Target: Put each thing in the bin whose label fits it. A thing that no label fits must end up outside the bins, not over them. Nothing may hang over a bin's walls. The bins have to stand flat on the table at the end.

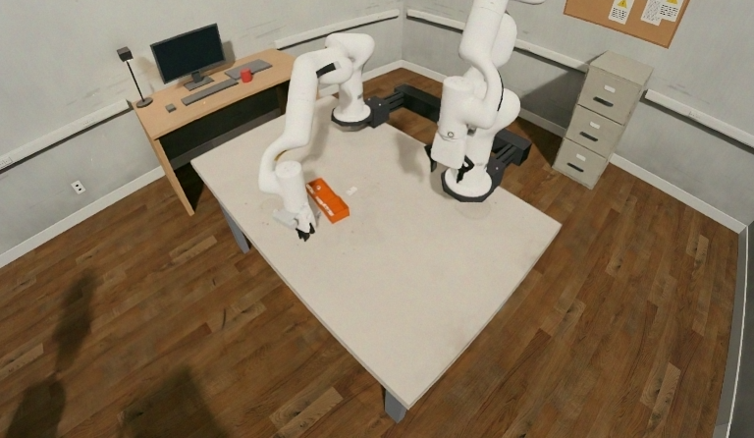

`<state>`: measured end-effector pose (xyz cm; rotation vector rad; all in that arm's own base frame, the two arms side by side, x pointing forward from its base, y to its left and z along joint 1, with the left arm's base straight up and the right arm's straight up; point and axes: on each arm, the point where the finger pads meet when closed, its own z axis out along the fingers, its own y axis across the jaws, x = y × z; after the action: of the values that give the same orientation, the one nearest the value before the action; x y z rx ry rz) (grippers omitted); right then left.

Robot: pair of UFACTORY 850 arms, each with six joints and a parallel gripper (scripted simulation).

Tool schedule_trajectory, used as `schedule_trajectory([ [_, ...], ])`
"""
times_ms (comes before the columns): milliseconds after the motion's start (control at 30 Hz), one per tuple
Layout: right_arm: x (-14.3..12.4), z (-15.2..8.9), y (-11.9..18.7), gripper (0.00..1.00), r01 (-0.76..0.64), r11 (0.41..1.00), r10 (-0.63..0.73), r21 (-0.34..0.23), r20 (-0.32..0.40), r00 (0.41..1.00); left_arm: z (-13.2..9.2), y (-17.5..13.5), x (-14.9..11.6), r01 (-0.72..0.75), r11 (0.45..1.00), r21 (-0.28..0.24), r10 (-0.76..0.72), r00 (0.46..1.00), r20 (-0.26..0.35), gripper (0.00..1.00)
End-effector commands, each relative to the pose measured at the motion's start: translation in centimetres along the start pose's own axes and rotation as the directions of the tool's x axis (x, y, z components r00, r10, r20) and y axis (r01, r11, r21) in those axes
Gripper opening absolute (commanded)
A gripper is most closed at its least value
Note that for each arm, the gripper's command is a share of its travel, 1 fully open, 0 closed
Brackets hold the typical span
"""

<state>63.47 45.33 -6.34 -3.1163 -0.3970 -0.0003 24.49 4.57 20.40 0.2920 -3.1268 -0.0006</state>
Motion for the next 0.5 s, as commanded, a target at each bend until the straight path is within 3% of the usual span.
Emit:
schedule_trajectory([
  [0, 0.1, -0.2, 0.0, 0.11, 0.0, 1.0, 0.0, 0.001, -0.002, 1.0, 0.0, 0.0, -0.1, 0.0, 1.0, 0.0, 0.0, 1.0, 0.001, 1.0],
  [400, 0.1, -0.8, 0.0, 0.11, 0.0, 1.0, 0.0, 0.001, -0.002, 1.0, 0.0, 0.0, -0.1, 0.0, 1.0, 0.0, 0.0, 1.0, 0.001, 1.0],
  [467, -1.0, -0.8, 0.5, 0.11, 0.0, 1.0, 0.0, 0.001, -0.002, 1.0, 0.0, 0.0, -0.1, 0.0, 1.0, 0.0, 0.0, 1.0, 0.001, 1.0],
])
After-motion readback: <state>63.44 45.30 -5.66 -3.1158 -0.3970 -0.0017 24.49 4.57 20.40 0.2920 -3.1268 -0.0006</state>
